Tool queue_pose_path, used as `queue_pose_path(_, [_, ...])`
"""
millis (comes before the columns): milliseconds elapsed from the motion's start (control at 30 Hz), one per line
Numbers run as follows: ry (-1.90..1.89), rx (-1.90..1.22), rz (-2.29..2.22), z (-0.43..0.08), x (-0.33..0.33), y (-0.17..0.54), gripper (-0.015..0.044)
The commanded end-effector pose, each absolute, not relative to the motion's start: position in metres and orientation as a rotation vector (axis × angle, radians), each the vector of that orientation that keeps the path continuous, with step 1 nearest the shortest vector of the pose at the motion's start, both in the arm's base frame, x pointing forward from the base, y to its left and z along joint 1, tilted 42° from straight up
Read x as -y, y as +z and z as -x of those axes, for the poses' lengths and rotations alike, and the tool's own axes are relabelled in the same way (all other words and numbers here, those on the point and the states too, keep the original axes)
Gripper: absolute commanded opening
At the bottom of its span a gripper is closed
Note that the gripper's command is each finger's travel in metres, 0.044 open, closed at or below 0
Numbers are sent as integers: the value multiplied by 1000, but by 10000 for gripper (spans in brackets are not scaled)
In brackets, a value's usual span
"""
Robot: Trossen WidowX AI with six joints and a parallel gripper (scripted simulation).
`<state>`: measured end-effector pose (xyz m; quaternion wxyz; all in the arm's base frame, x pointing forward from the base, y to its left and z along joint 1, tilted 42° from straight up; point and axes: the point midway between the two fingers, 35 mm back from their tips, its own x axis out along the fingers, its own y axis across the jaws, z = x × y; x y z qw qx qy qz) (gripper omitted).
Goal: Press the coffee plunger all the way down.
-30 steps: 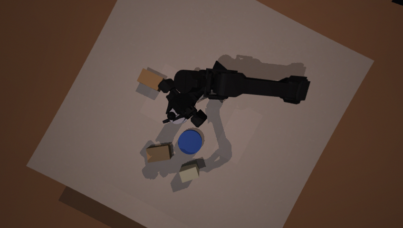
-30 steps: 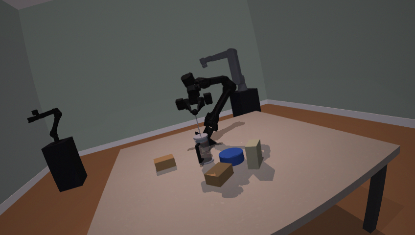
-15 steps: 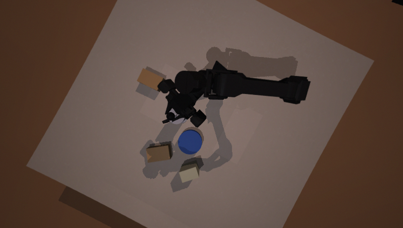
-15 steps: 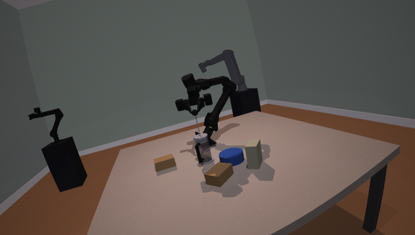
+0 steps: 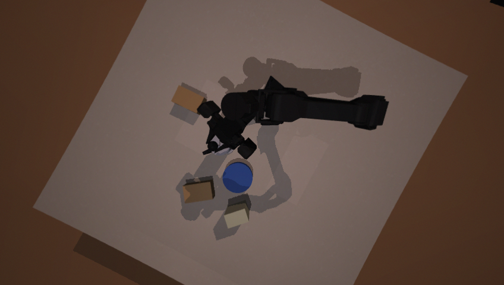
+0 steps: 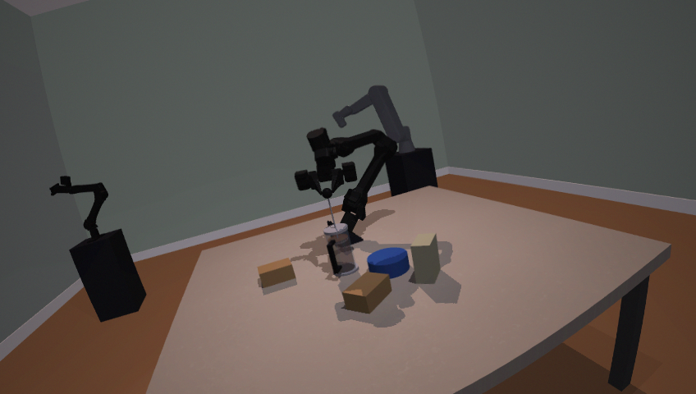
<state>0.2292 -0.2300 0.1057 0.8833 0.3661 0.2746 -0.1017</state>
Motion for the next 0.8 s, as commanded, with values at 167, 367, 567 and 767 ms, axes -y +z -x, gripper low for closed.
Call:
queue_pose_path(167, [-201, -615, -794, -230, 209, 80, 125])
queue_pose_path(367, [-201, -615, -794, -231, 203, 72, 125])
queue_pose_path(567, [-201, -614, -794, -232, 197, 64, 125])
queue_pose_path(767, [-202, -613, -795, -233, 192, 56, 125])
